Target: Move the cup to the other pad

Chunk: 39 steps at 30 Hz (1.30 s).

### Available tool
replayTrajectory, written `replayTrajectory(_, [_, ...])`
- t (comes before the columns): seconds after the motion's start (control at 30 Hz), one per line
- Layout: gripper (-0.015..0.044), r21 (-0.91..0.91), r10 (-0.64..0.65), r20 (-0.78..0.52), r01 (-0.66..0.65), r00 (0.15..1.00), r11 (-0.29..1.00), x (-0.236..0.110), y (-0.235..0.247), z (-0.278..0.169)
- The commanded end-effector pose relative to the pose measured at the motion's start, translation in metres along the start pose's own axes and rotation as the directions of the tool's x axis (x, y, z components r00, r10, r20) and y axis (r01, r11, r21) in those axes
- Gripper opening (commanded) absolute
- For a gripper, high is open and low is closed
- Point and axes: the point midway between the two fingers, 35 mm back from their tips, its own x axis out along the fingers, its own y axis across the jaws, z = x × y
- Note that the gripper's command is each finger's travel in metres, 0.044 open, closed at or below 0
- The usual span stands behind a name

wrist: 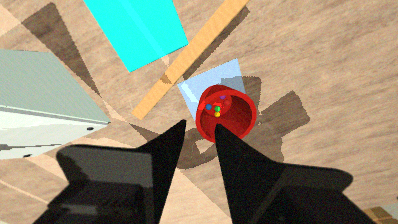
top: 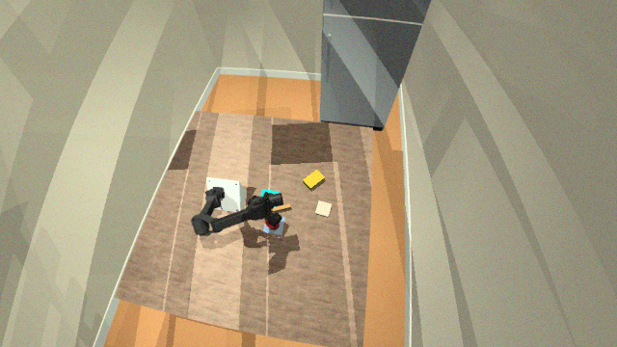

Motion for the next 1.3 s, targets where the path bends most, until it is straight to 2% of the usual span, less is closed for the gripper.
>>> replayTrajectory(0.0, [0.0148,-0.009,-0.002,-0.005,0.002,1.0,1.0,0.006,0.0,0.0])
replayTrajectory(1.23, [0.0148,-0.008,-0.004,-0.009,0.004,1.0,1.0,0.06,0.001,-0.002])
replayTrajectory(1.27, [0.0122,-0.001,0.0,-0.005,0.0,1.0,1.0,0.058,0.0,-0.002])
